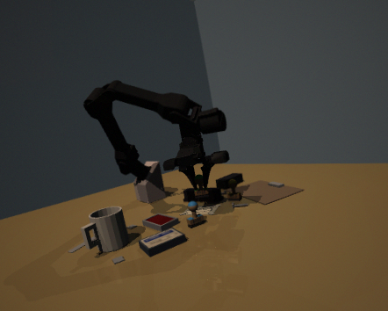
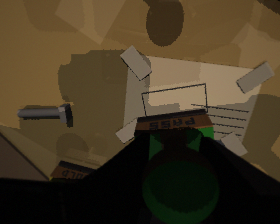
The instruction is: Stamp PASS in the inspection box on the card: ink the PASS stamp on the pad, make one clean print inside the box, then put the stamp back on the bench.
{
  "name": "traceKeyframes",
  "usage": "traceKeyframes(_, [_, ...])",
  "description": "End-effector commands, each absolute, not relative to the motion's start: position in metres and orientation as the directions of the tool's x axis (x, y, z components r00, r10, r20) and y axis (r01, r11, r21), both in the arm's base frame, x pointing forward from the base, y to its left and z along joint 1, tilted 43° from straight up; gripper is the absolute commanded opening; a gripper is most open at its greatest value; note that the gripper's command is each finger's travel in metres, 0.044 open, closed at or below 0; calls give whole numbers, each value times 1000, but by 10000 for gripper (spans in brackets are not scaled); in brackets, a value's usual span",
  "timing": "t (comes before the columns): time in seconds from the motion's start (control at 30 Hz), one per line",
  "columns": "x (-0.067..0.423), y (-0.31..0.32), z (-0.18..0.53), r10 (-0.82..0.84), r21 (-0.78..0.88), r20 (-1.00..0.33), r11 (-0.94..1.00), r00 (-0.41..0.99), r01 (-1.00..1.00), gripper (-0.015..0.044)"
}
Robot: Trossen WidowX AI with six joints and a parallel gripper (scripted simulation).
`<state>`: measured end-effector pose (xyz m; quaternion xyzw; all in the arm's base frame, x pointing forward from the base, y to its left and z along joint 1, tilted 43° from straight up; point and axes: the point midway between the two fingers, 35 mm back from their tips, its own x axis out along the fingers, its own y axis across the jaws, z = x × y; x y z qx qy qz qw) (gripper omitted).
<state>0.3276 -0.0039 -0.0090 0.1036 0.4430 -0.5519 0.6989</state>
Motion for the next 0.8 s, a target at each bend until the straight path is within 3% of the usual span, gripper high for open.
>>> traceKeyframes(0.0, [326, -7, -12, -683, -351, -731, 371, -4, 860, 0])
traceKeyframes(0.77, [326, -17, -23, -685, -353, -728, 370, -4, 859, 0])
